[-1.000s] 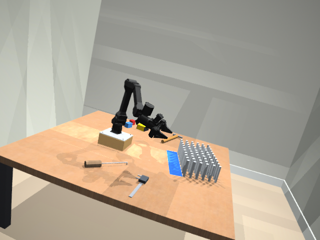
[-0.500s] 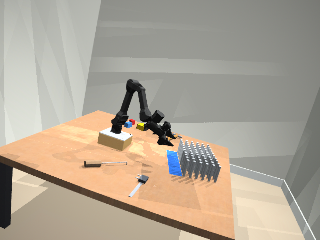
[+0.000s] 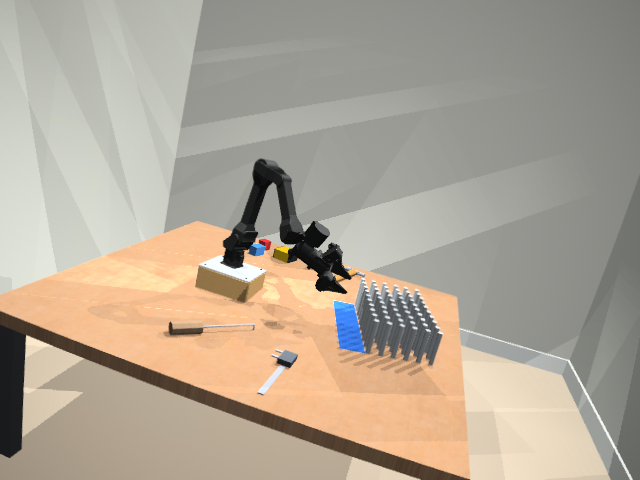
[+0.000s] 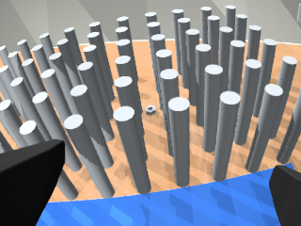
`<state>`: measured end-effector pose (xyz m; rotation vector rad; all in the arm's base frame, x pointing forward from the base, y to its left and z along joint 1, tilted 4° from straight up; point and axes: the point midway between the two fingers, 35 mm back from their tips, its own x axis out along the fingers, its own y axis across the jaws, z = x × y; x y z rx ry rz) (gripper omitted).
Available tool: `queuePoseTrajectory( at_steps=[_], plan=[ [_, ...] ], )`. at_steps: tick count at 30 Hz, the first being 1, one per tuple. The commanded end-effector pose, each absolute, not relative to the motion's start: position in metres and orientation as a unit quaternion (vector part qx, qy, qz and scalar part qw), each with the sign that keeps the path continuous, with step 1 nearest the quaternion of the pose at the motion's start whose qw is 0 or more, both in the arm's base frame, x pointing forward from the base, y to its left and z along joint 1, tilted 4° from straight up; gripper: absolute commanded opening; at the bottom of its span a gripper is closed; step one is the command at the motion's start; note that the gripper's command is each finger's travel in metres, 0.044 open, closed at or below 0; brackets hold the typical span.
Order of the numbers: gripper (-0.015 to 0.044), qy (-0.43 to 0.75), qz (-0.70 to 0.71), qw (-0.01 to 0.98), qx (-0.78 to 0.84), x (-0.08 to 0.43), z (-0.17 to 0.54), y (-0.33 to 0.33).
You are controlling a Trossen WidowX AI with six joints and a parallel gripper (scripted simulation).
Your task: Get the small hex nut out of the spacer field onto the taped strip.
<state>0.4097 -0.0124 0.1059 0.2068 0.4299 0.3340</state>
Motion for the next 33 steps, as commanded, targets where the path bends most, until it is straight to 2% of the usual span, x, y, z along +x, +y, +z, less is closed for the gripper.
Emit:
queuePoseTrajectory(
  at_steps=[1,16,23,33],
  plan=[
    [0.044,0.213,0.163,0.958,0.105,0.41,0.105,-0.013],
    [0.044,0.214,0.16,0.958,0.101,0.411,0.105,-0.015],
    [0.044,0.297,0.071,0.951,-0.042,0.422,0.077,-0.125],
    [0.044,0.415,0.044,0.89,-0.181,0.392,0.051,-0.239]
  ],
)
